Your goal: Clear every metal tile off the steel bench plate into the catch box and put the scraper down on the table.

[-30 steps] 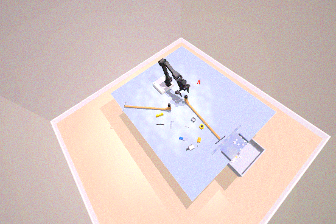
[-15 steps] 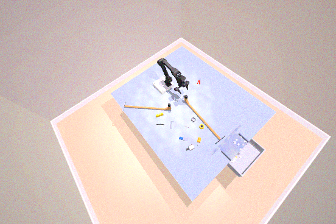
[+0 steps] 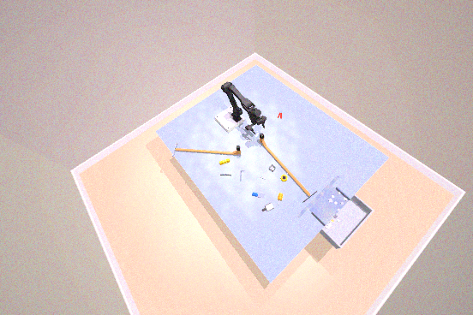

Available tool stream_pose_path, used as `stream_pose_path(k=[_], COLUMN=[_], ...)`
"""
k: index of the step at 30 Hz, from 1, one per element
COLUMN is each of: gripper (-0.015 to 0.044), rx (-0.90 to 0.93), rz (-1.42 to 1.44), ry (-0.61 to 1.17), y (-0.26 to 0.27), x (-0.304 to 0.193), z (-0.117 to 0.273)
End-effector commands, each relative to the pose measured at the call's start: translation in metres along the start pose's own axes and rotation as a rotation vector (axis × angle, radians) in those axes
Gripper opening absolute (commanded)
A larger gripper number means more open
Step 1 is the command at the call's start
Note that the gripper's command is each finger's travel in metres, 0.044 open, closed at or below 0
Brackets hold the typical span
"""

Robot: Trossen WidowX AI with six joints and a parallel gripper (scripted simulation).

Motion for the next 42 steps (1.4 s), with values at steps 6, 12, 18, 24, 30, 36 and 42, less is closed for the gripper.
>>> stream_pose_path(k=[6, 12, 18, 24, 30, 36, 42], gripper=[0.0440, 0.0440, 0.0440, 0.0440, 0.0440, 0.0440, 0.0440], rx=[-0.004, -0.004, -0.004, -0.004, -0.004, -0.004, -0.004], rz=[-0.007, -0.007, -0.007, -0.007, -0.007, -0.007, -0.007], ry=[-0.002, -0.003, -0.003, -0.004, -0.004, -0.005, -0.005], y=[0.000, 0.000, 0.000, 0.000, 0.000, 0.000, -0.001], x=[-0.001, 0.000, 0.001, 0.001, 0.001, 0.001, 0.000], z=[-0.011, -0.021, -0.031, -0.041, -0.050, -0.060, -0.069])
Point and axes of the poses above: the point midway between the two fingers, 35 mm back from their tips, its own z axis back along the fingers, its own y axis across the jaws, x = y × z, the point moved 6 cm from there along z, back along the fingers
